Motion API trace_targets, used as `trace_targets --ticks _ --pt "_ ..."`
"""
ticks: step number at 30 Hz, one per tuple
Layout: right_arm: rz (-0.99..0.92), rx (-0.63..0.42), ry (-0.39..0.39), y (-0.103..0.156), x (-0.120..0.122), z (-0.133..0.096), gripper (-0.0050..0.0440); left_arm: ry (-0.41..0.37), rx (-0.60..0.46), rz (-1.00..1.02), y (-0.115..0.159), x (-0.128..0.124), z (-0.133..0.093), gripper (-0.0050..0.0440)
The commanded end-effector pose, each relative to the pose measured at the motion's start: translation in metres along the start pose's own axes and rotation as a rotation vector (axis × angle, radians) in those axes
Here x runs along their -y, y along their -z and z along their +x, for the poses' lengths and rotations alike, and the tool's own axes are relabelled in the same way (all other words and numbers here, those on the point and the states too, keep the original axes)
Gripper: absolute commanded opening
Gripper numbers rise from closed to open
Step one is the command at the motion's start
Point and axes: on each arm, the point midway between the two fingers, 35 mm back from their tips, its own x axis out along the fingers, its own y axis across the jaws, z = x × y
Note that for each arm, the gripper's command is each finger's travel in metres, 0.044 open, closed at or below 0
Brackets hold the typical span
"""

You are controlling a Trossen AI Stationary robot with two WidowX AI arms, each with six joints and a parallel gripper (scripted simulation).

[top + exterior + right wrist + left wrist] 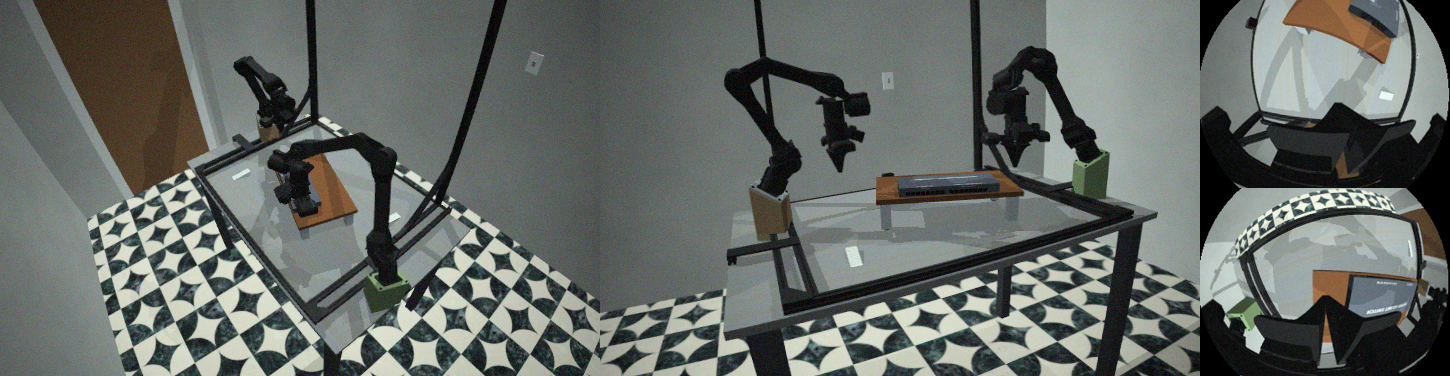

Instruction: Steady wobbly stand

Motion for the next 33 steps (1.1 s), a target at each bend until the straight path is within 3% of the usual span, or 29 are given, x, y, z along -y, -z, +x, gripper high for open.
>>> trace_targets --ticks 1,8,13,19,25,33 --pt "0.000 0.000 0.000 0.000 0.000 0.000 0.0000 0.000 -0.006 -0.005 0.001 0.000 0.000 0.0000" --pt "0.000 0.000 0.000 0.000 0.000 0.000 0.0000 0.000 -0.006 -0.005 0.001 0.000 0.000 0.0000" --pt "0.000 0.000 0.000 0.000 0.000 0.000 0.0000 0.169 0.202 0.187 -0.031 0.049 -0.030 0.0000" --pt "0.000 0.000 0.000 0.000 0.000 0.000 0.0000 0.356 0.466 0.395 -0.057 0.107 -0.087 0.0000" --pt "0.000 0.000 0.000 0.000 0.000 0.000 0.0000 0.356 0.466 0.395 -0.057 0.107 -0.087 0.0000" --pt "0.000 0.000 0.000 0.000 0.000 0.000 0.0000 0.544 0.778 0.590 -0.064 0.160 -0.172 0.0000"
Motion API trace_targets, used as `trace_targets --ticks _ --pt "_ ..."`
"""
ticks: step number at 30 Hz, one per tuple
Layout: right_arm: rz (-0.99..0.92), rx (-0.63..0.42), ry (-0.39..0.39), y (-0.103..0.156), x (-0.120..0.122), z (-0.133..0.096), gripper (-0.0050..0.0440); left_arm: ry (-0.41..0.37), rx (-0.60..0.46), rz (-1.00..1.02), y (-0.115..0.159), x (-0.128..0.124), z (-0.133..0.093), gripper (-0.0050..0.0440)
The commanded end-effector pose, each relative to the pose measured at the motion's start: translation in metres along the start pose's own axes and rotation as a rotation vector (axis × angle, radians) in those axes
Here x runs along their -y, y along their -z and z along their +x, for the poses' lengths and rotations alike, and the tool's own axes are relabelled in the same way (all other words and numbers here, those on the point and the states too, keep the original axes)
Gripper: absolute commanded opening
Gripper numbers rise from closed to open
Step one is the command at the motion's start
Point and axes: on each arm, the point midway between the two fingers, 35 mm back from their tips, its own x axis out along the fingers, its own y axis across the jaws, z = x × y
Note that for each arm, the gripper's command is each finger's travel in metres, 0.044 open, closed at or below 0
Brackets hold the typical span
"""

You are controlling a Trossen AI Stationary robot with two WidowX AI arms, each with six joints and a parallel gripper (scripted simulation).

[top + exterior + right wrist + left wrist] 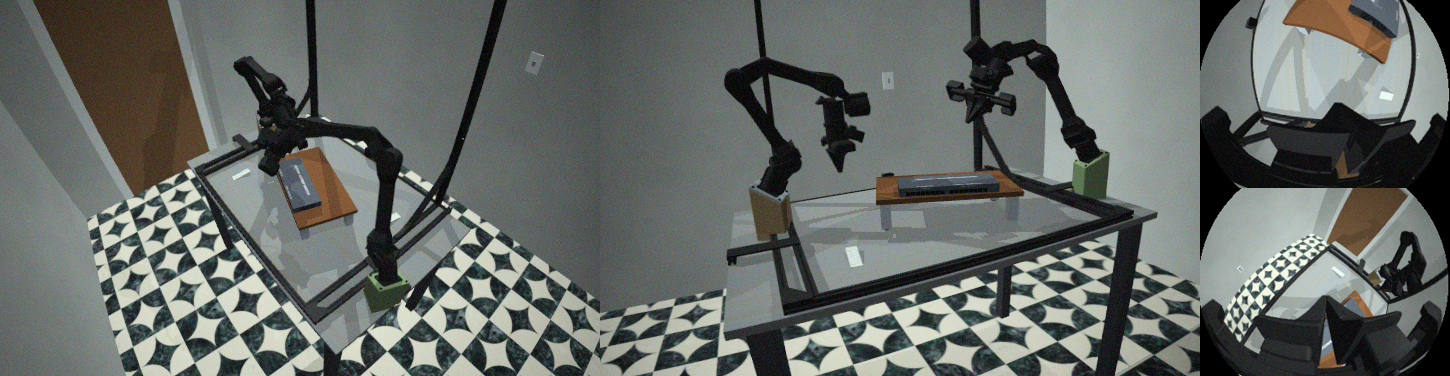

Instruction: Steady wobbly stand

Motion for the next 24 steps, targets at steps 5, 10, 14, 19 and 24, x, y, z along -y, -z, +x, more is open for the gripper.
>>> trace_targets --ticks 5,10,14,19,24 --pt "0.000 0.000 0.000 0.000 0.000 0.000 0.0000 0.132 0.264 0.166 -0.063 0.050 -0.032 0.0000" --pt "0.000 0.000 0.000 0.000 0.000 0.000 0.0000 0.146 0.282 0.173 -0.065 0.055 -0.040 0.0000" --pt "0.000 0.000 0.000 0.000 0.000 0.000 0.0000 0.212 0.452 0.269 -0.098 0.085 -0.070 0.0000" --pt "0.000 0.000 0.000 0.000 0.000 0.000 0.0000 0.285 0.672 0.379 -0.132 0.121 -0.116 0.0000" --pt "0.000 0.000 0.000 0.000 0.000 0.000 0.0000 0.298 0.717 0.400 -0.138 0.128 -0.126 0.0000"
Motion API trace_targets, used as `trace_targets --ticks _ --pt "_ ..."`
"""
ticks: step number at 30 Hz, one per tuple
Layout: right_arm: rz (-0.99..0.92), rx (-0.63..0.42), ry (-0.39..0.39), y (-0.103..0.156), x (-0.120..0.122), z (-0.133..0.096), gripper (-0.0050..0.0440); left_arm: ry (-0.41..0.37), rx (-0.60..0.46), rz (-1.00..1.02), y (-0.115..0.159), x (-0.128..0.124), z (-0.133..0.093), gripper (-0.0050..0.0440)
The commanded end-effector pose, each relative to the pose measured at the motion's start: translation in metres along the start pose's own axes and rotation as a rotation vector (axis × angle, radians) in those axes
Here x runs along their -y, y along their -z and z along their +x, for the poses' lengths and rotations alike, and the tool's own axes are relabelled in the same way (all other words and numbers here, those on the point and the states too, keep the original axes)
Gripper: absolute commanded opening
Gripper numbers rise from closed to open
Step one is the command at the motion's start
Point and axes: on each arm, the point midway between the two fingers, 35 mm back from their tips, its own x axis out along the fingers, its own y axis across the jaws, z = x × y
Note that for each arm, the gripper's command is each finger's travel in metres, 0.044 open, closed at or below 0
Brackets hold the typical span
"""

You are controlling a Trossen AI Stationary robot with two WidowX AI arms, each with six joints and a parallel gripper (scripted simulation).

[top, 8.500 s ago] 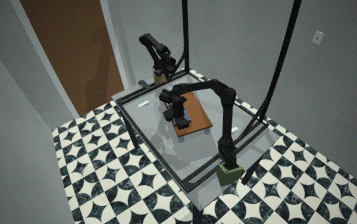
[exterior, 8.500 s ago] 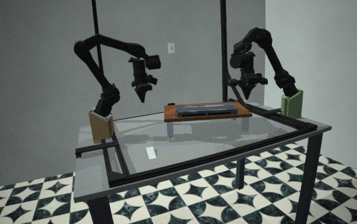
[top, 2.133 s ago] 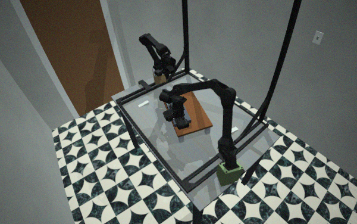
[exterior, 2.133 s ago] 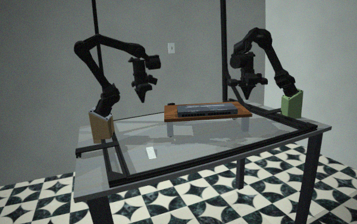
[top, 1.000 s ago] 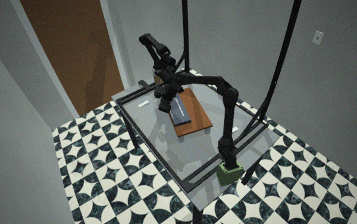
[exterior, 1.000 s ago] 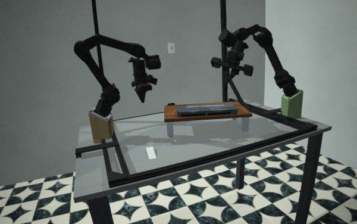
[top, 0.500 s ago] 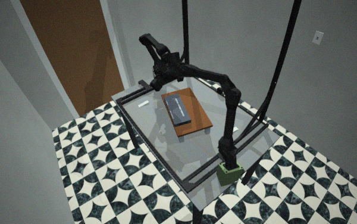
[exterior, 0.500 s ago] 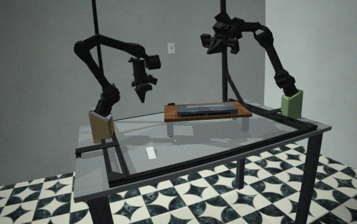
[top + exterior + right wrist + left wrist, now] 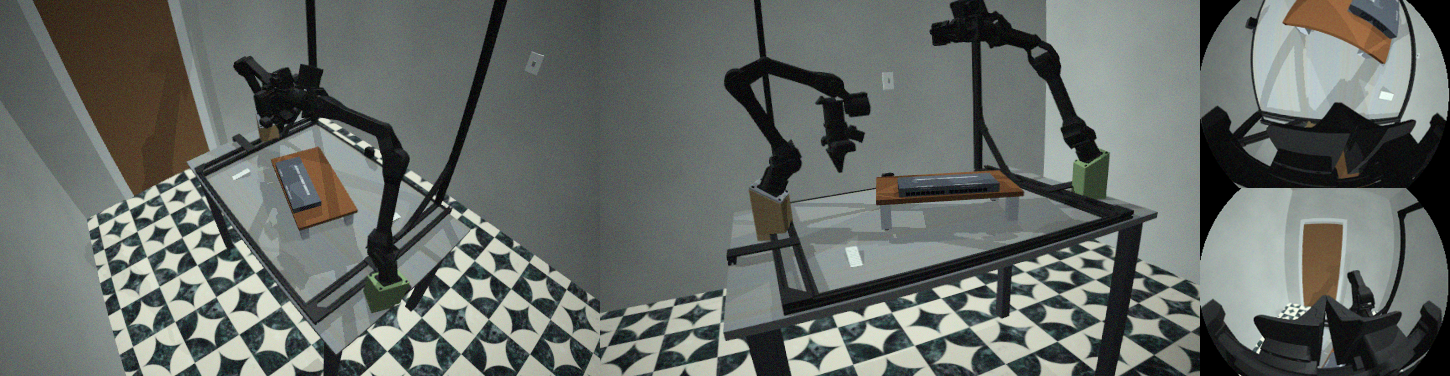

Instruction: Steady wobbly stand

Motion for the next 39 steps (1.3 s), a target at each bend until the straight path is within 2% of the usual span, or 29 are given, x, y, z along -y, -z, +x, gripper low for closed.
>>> trace_targets --ticks 1,3,8,13,19,30,36,39 --pt "0.000 0.000 0.000 0.000 0.000 0.000 0.0000 0.000 0.019 0.017 -0.005 -0.001 0.005 0.0000" --pt "0.000 0.000 0.000 0.000 0.000 0.000 0.0000 0.011 0.042 0.022 -0.012 0.005 -0.002 0.0000" --pt "0.000 0.000 0.000 0.000 0.000 0.000 0.0000 0.060 0.257 0.127 -0.072 0.029 -0.017 0.0000" --pt "0.000 0.000 0.000 0.000 0.000 0.000 0.0000 0.095 0.476 0.224 -0.128 0.054 -0.043 0.0000" --pt "0.000 0.000 0.000 0.000 0.000 0.000 0.0000 0.095 0.476 0.224 -0.128 0.054 -0.043 0.0000" --pt "0.000 0.000 0.000 0.000 0.000 0.000 0.0000 0.129 0.946 0.388 -0.225 0.104 -0.134 0.0000" --pt "0.000 0.000 0.000 0.000 0.000 0.000 0.0000 0.129 0.946 0.388 -0.225 0.104 -0.134 0.0000" --pt "0.000 0.000 0.000 0.000 0.000 0.000 0.0000 0.135 1.034 0.409 -0.237 0.113 -0.157 0.0000"
